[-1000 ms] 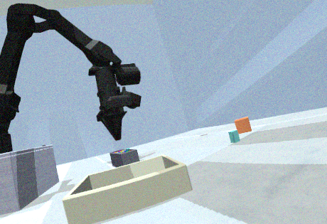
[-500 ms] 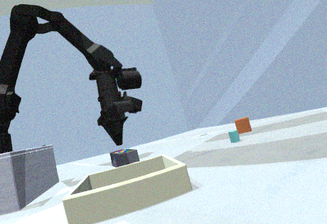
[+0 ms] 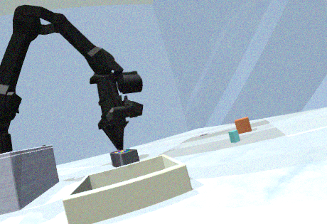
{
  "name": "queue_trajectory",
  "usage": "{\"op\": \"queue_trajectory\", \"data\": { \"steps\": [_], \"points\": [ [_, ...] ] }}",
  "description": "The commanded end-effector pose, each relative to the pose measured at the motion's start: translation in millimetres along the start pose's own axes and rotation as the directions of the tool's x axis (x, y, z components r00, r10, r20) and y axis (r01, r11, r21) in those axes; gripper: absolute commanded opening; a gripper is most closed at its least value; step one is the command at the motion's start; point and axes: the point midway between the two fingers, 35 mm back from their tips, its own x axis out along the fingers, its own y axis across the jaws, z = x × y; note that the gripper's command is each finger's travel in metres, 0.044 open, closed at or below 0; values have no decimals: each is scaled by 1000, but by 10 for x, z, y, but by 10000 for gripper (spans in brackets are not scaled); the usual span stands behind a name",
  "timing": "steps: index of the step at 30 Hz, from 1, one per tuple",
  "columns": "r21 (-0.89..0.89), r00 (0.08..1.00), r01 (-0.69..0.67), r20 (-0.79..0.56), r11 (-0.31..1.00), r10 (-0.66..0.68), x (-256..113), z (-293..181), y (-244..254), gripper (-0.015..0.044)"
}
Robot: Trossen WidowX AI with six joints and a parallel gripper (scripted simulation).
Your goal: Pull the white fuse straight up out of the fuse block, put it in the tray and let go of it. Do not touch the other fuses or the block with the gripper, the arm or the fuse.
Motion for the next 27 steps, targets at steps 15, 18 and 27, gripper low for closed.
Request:
{"op": "queue_trajectory", "data": {
  "steps": [15, 18, 27],
  "points": [
    [-5, 1000, -6, 1, 1000, 6, 78, 2, 9, 62],
    [-5, 1000, -6, 1, 1000, 6, 104, 1, 9, 62],
    [0, 1000, 0, 0, 1000, 0, 101, 0, 1, 49]
  ]
}}
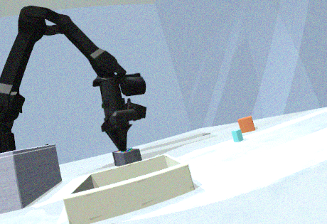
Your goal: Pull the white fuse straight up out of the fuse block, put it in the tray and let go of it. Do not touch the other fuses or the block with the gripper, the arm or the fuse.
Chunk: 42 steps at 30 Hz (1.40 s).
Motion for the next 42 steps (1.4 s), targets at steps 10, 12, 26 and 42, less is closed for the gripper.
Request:
{"op": "queue_trajectory", "data": {
  "steps": [10, 12, 26, 42],
  "points": [
    [0, 1000, 0, 0, 1000, 0, -1, 0, 0, 0],
    [0, 1000, 0, 0, 1000, 0, -2, 0, 0, 0],
    [-1, 1000, -1, 0, 1000, 1, -67, 5, 0, 0],
    [-2, 1000, -2, 1, 1000, 2, -145, 9, 0, 0]
  ]
}}
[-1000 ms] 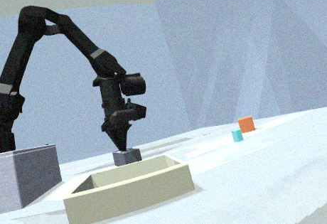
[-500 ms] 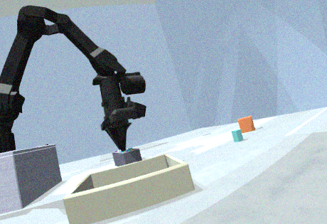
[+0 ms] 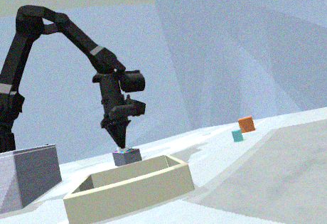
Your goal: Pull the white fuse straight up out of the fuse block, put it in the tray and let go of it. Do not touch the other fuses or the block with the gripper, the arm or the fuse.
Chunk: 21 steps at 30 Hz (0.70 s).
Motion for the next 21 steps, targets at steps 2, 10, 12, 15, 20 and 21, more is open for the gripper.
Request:
{"op": "queue_trajectory", "data": {
  "steps": [2, 10, 12, 15, 20, 21],
  "points": [
    [-1, 1000, -2, 4, 1000, 2, -40, 7, 2, 0],
    [-1, 1000, -3, 4, 1000, 3, -80, 8, 2, 0],
    [-1, 1000, -3, 4, 1000, 3, -89, 8, 2, 0],
    [-2, 1000, -3, 4, 1000, 3, -104, 8, 2, 0],
    [-2, 1000, -3, 4, 1000, 3, -129, 8, 2, 0],
    [-2, 1000, -4, 4, 1000, 4, -134, 8, 2, 0]
  ]
}}
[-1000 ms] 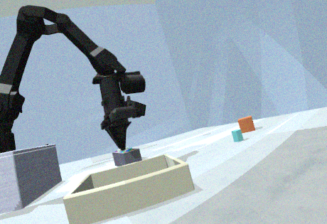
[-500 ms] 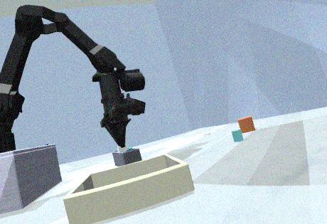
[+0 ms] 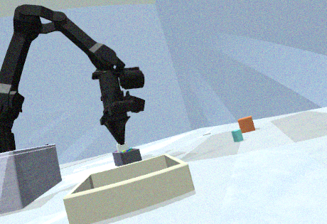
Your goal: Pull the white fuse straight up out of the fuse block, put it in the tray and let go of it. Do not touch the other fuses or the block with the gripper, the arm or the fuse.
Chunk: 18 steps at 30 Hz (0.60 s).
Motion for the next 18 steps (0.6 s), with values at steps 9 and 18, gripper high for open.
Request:
{"op": "queue_trajectory", "data": {
  "steps": [9, 18],
  "points": [
    [-2, 1000, -4, 3, 1000, 4, -74, 4, 5, 0],
    [-3, 1000, -5, 3, 1000, 5, -118, 2, 5, 0]
  ]
}}
